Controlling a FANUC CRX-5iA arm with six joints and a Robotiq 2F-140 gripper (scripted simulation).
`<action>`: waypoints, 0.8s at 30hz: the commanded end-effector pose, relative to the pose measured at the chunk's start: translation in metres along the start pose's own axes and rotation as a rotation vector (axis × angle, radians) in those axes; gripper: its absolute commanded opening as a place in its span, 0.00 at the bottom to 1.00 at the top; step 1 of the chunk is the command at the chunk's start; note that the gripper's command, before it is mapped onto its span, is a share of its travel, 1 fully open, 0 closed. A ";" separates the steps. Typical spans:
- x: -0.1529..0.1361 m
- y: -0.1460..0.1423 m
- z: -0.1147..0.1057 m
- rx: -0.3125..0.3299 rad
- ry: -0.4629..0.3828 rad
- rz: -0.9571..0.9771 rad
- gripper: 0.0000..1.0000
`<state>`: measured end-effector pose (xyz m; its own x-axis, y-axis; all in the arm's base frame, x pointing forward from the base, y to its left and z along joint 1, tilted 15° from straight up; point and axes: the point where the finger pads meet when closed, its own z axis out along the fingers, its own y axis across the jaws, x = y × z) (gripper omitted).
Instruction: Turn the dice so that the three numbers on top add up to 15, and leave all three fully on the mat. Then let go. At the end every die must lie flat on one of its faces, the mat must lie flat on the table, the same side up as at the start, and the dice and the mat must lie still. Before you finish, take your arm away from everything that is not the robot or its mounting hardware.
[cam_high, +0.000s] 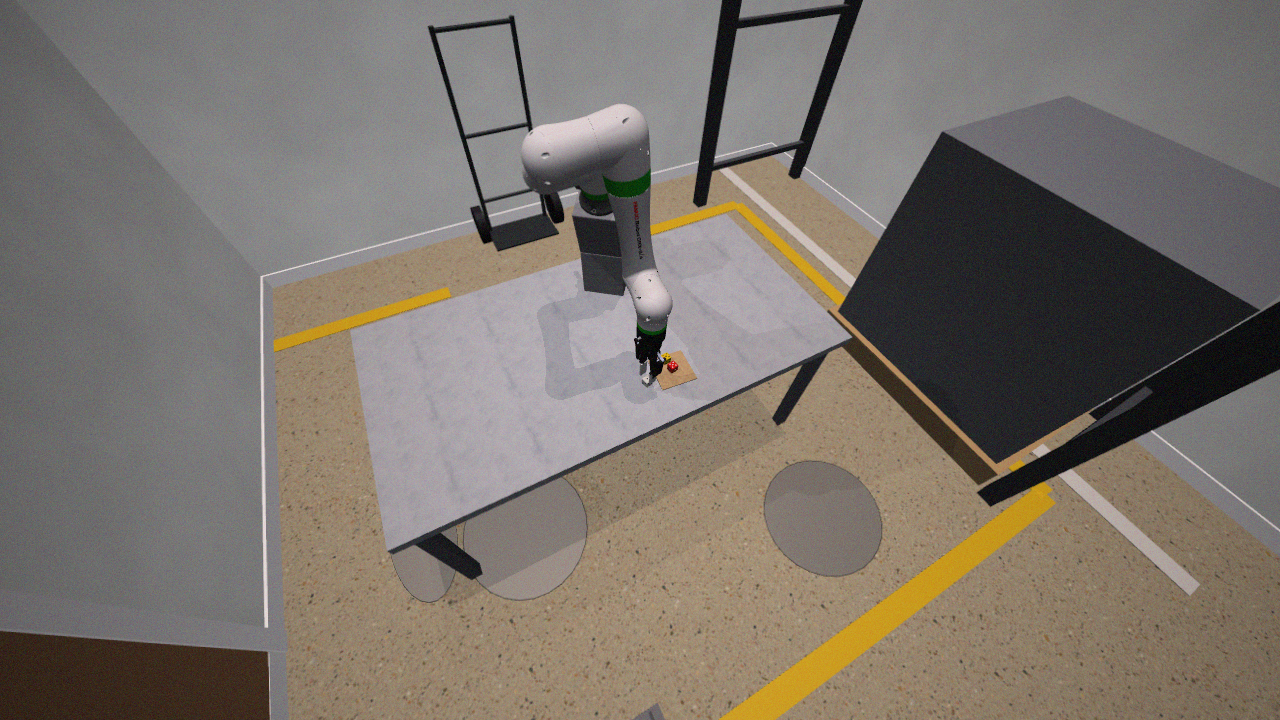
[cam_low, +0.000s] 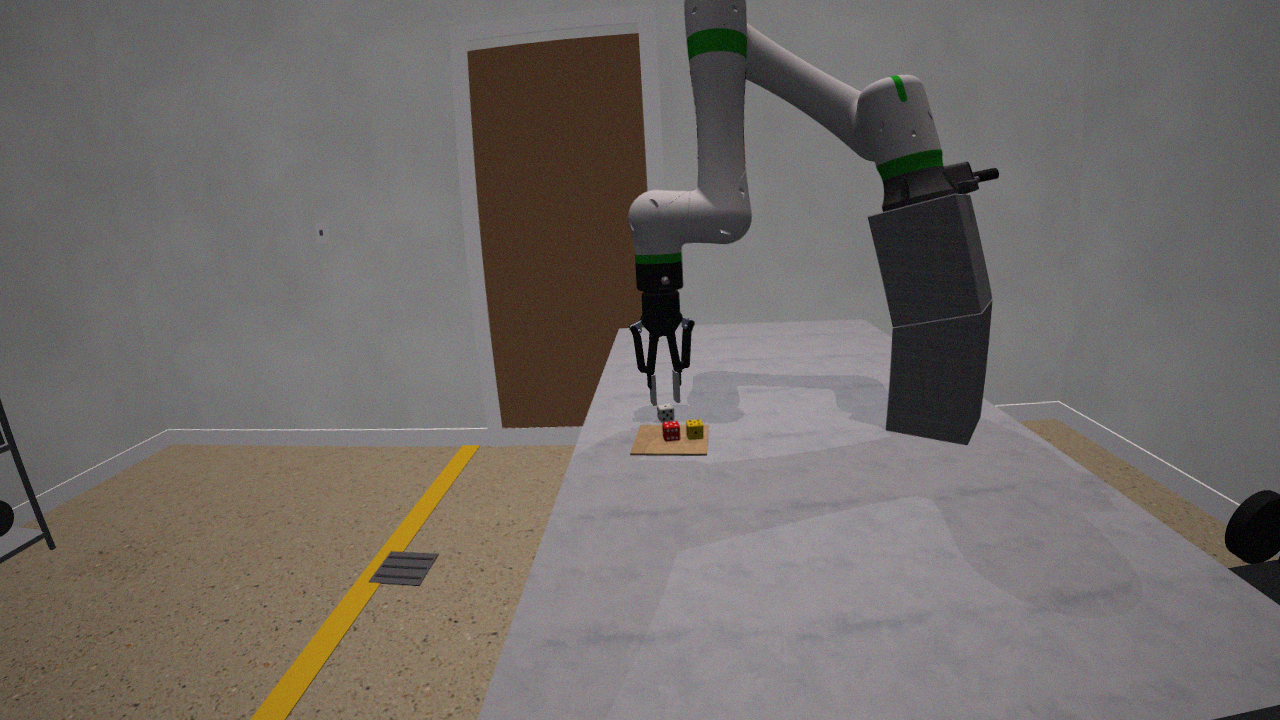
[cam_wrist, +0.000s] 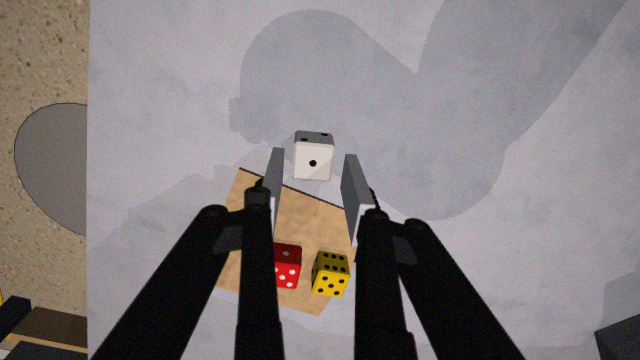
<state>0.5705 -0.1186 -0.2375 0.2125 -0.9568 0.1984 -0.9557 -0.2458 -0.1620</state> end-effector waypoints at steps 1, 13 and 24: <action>0.000 0.000 0.001 0.000 0.000 0.000 0.28; 0.000 0.000 0.019 0.000 0.000 0.000 0.28; 0.000 0.000 0.033 0.000 0.000 0.000 0.28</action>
<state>0.5769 -0.1233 -0.2672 0.2134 -0.9571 0.1960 -0.9572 -0.2450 -0.1543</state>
